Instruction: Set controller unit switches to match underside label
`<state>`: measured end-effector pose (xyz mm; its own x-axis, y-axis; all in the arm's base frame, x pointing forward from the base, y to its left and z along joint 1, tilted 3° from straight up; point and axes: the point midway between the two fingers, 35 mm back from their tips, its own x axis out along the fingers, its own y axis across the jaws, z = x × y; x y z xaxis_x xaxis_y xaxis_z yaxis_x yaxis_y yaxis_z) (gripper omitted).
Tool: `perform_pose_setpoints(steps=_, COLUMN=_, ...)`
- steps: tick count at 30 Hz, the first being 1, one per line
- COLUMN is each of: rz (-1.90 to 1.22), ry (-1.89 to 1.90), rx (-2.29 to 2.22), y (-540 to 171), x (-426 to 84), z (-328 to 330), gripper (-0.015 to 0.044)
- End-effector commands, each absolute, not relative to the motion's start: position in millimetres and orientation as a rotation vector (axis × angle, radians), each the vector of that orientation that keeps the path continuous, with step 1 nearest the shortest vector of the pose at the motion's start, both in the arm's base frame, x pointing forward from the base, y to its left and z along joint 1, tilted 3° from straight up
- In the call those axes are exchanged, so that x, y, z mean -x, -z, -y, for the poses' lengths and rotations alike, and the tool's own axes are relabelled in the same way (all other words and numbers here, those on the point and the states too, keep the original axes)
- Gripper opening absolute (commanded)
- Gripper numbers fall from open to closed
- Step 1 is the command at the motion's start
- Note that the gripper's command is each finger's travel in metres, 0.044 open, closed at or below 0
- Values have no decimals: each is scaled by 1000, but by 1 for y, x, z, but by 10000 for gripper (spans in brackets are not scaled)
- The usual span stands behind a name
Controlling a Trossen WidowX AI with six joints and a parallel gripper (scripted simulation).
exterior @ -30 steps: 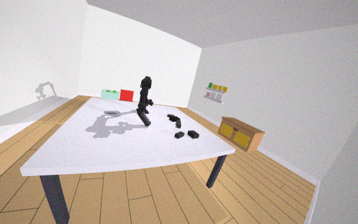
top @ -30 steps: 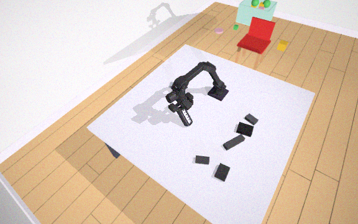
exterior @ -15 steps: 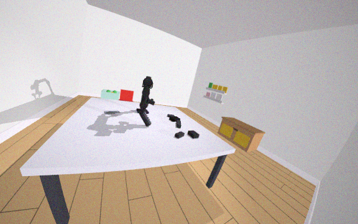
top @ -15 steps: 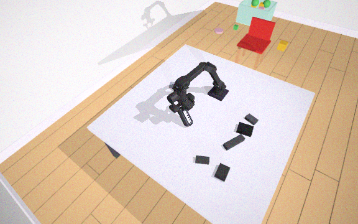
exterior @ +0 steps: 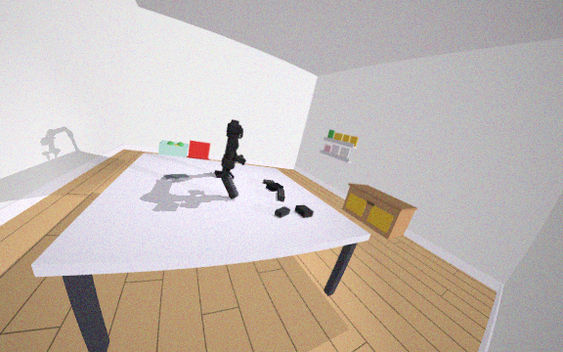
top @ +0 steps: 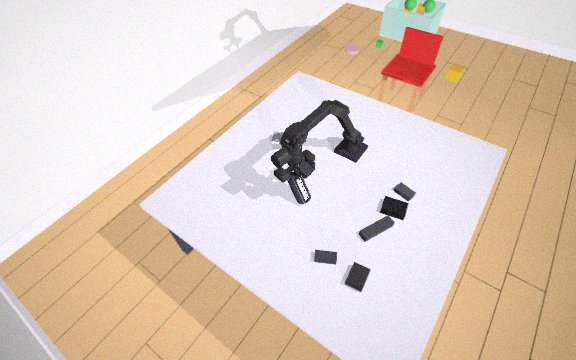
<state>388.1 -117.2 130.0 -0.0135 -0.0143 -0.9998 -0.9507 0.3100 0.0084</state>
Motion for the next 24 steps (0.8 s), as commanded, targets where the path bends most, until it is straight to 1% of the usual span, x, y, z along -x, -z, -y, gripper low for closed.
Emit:
perform_pose_setpoints(steps=1, rz=-1352, ry=-983, rx=972, y=-129, x=-391, z=110, gripper=338)
perform_pose_setpoints(steps=24, rz=-1351, ry=-983, rx=971, y=-132, x=-396, z=92, gripper=338)
